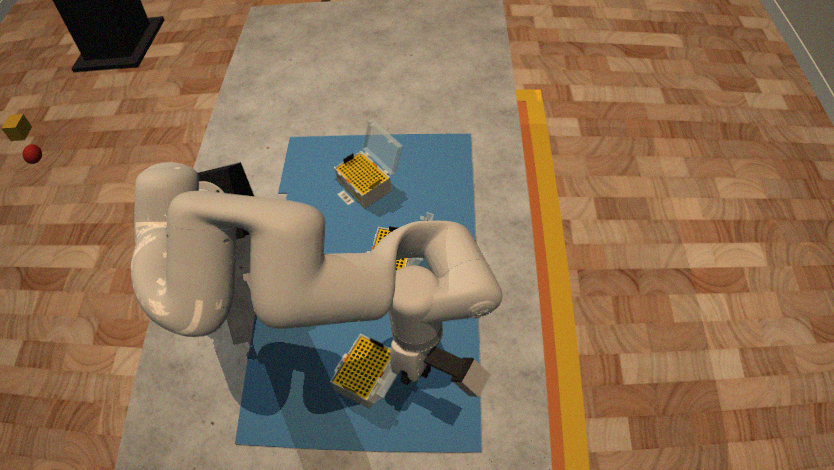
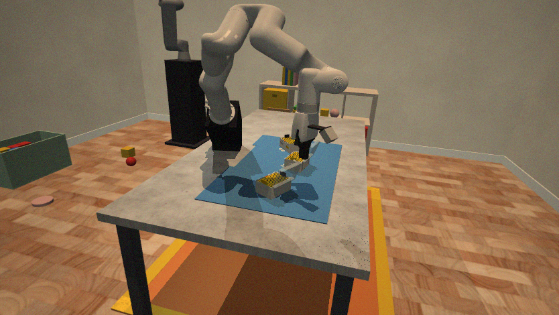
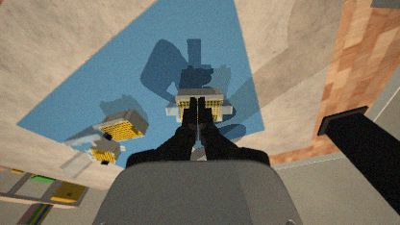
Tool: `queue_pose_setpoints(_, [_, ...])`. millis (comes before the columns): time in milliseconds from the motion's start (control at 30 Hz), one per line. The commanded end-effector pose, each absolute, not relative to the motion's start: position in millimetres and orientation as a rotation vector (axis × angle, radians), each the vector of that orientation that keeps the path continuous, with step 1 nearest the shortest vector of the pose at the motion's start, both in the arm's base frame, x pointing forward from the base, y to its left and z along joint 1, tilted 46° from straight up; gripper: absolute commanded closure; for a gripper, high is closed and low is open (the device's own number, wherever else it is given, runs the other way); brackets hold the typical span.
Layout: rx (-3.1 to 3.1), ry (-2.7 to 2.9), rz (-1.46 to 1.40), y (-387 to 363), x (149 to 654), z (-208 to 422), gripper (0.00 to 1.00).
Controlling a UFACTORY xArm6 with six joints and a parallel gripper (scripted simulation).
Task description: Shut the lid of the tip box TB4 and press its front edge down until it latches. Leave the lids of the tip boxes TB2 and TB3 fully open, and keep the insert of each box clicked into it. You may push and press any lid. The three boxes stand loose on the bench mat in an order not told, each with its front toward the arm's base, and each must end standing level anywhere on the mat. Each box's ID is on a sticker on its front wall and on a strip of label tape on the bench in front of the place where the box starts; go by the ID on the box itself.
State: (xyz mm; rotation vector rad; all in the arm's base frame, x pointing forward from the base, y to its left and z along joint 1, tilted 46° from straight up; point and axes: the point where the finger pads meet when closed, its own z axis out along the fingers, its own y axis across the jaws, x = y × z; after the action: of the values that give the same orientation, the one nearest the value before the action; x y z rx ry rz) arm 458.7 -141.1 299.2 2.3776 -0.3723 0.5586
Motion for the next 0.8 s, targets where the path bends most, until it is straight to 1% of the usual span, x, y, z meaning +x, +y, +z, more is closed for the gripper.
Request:
queue_pose_setpoints(0, [2.377,-0.373,0.563,-140.6,459.0,300.5,1.00])
queue_pose_setpoints(767, [2.377,-0.373,0.563,-156.0,465.9,284.4,1.00])
